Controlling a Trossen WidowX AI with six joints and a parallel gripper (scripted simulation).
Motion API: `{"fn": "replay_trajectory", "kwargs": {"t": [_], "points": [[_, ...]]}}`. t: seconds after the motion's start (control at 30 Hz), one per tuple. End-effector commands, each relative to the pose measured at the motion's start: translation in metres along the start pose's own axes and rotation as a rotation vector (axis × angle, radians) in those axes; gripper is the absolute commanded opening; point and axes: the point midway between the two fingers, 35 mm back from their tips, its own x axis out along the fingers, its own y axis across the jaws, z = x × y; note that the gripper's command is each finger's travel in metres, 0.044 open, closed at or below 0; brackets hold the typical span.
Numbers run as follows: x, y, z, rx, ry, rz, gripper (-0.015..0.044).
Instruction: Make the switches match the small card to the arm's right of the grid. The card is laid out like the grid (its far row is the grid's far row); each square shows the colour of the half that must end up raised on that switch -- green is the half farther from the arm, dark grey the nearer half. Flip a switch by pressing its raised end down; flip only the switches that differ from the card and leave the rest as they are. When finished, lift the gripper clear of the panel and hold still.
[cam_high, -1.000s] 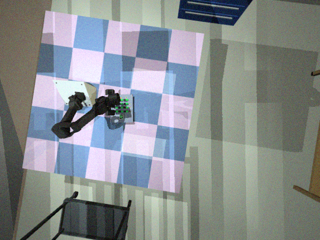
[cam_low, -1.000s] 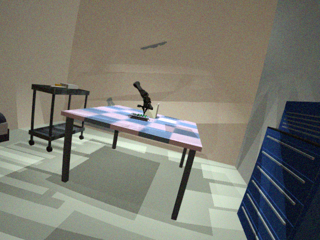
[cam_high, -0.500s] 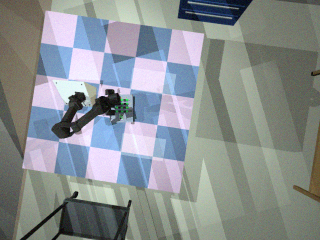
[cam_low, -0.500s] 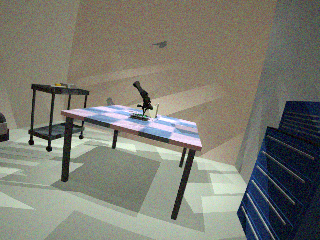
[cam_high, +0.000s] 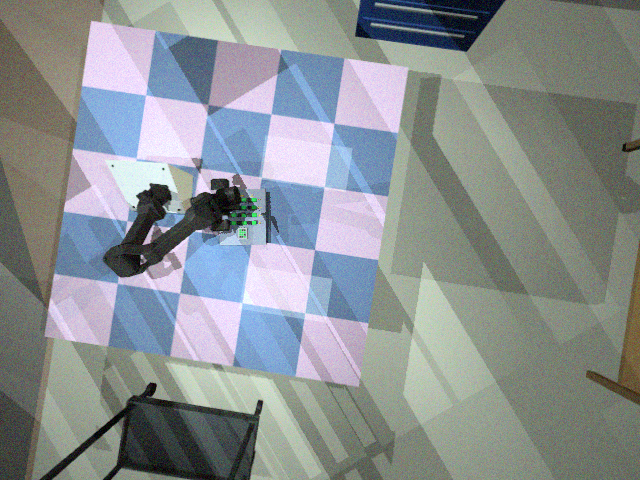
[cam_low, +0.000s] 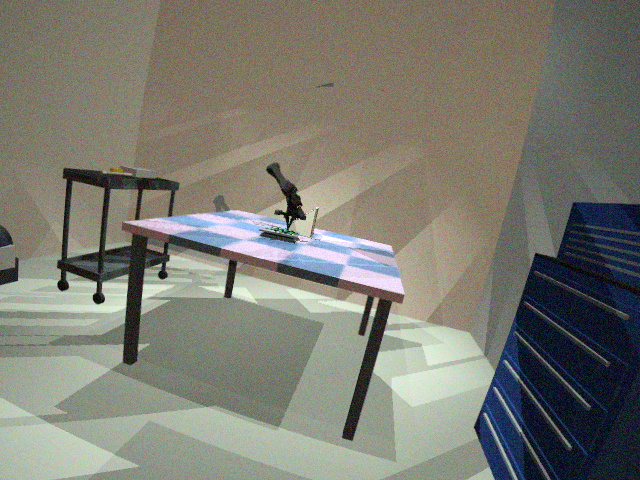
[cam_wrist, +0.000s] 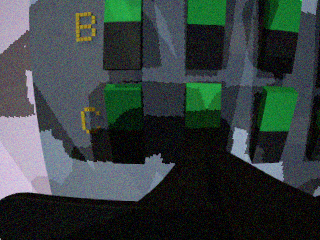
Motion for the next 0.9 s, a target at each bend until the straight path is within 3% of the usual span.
{"fn": "replay_trajectory", "kwargs": {"t": [0.0,0.87], "points": [[0.0009,-0.0004,-0.0002,-0.003,-0.001,-0.004,0.0000],[0.0044,-0.0005,-0.0003,-0.003,-0.001,-0.004,0.0000]]}}
